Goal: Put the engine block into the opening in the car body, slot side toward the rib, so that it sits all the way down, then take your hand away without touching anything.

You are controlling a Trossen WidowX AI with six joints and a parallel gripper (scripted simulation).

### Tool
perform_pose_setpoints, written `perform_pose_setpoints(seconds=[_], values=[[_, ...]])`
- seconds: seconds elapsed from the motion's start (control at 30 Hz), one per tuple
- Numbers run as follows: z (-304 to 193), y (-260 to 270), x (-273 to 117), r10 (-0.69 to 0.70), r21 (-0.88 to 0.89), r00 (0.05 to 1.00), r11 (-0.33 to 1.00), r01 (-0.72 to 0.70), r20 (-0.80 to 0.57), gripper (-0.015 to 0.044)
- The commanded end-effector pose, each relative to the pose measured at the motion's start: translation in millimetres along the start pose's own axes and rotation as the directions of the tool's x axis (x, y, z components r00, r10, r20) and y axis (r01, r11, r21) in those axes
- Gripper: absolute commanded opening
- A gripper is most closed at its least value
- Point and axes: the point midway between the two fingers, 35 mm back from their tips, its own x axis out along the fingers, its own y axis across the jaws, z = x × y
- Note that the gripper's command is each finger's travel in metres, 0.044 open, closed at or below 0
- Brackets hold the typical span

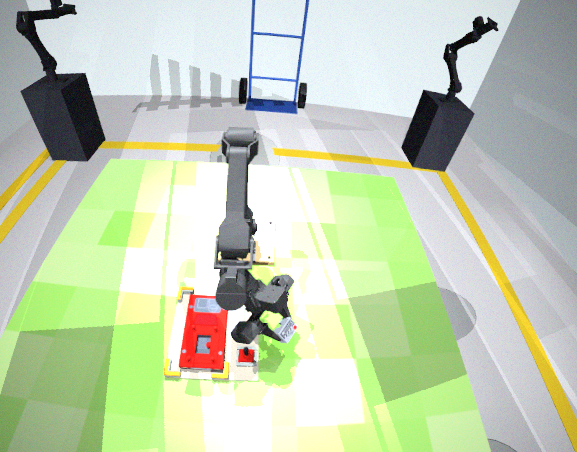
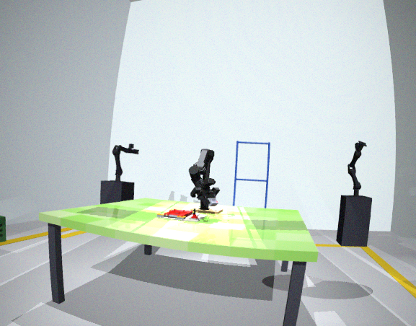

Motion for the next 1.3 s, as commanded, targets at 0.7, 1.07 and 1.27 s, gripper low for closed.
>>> perform_pose_setpoints(seconds=[0.7, 1.07, 1.27], values=[[-45.7, 0.9, 39.3, 0.003, 0.002, 1.000, 1.000, -0.003, 0.009, 0.0000], [-66.9, 1.2, 57.2, 0.003, 0.002, 1.000, 1.000, -0.003, 0.009, 0.0000], [-62.0, -4.1, 52.7, -0.016, -0.008, 1.000, 1.000, 0.017, 0.019, 0.0052]])
